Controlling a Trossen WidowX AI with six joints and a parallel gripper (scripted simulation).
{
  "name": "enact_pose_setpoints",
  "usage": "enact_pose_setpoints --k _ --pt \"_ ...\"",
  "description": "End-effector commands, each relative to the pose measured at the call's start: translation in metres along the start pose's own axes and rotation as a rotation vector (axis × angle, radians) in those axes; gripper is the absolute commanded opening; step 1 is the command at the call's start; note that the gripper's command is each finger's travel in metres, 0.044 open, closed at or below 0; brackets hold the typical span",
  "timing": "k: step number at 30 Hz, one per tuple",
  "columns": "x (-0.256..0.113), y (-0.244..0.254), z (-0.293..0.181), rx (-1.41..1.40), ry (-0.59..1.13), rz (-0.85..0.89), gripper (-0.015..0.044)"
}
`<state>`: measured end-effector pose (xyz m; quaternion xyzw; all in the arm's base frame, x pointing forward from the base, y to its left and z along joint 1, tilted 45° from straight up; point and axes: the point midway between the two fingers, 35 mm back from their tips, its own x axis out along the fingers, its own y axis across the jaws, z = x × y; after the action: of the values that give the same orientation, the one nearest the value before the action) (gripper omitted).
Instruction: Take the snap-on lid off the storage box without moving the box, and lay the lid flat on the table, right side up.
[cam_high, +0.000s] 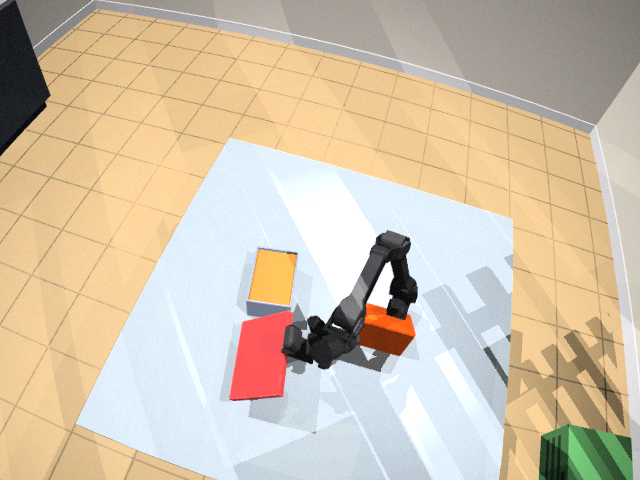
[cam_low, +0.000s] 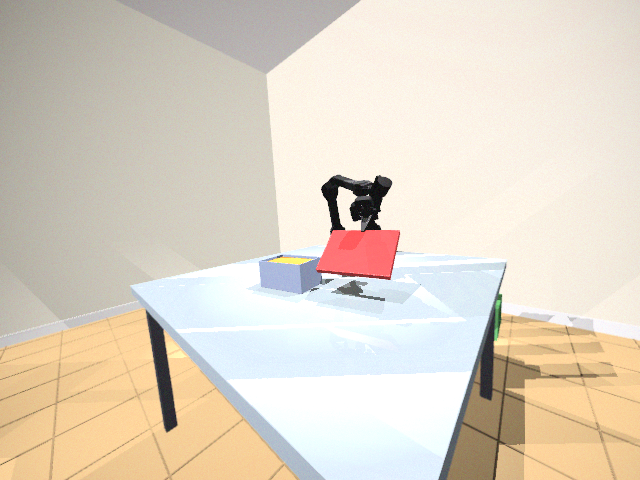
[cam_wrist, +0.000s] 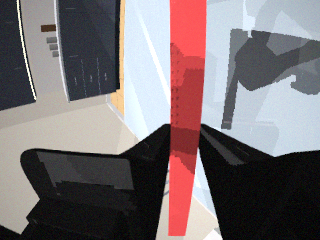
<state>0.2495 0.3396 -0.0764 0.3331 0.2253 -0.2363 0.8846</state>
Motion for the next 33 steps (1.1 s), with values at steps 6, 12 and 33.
enact_pose_setpoints --k 6,12,33 --pt "0.004 -0.003 0.001 0.003 -0.005 0.009 0.0000" --pt "0.007 -0.006 0.001 0.003 -0.005 0.009 0.0000" --pt "0.018 -0.019 0.001 0.003 -0.005 0.009 0.0000"
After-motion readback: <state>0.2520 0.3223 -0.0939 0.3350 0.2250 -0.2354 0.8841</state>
